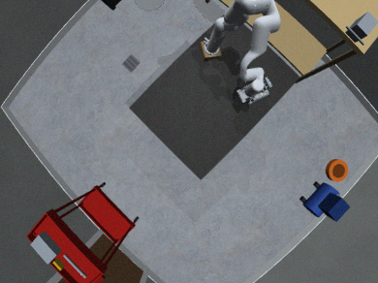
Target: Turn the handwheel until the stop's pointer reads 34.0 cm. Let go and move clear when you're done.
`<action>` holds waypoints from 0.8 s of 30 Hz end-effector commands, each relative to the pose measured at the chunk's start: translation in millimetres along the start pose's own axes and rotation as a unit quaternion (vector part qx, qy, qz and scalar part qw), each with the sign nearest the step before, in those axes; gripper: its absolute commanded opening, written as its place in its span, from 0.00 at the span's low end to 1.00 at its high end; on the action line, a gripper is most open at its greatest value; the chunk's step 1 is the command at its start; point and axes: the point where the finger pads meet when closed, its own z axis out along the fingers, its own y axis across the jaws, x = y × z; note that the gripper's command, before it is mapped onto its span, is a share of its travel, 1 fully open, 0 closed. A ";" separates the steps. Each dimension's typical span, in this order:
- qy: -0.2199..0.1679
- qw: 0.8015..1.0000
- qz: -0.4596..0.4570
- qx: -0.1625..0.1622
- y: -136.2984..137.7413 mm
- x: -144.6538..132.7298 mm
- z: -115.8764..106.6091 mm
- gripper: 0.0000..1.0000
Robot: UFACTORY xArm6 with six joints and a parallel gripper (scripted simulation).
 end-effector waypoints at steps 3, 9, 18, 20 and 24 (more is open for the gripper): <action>0.000 1.000 0.000 0.001 -11.2 0.0 9.0 0.06; 0.000 1.000 0.000 0.001 -14.7 0.0 17.2 0.06; 0.000 1.000 0.000 0.001 -11.3 0.0 38.9 0.06; 0.000 1.000 0.000 0.001 -8.6 0.0 42.7 0.06; 0.000 1.000 0.000 0.001 -2.5 0.0 48.1 0.06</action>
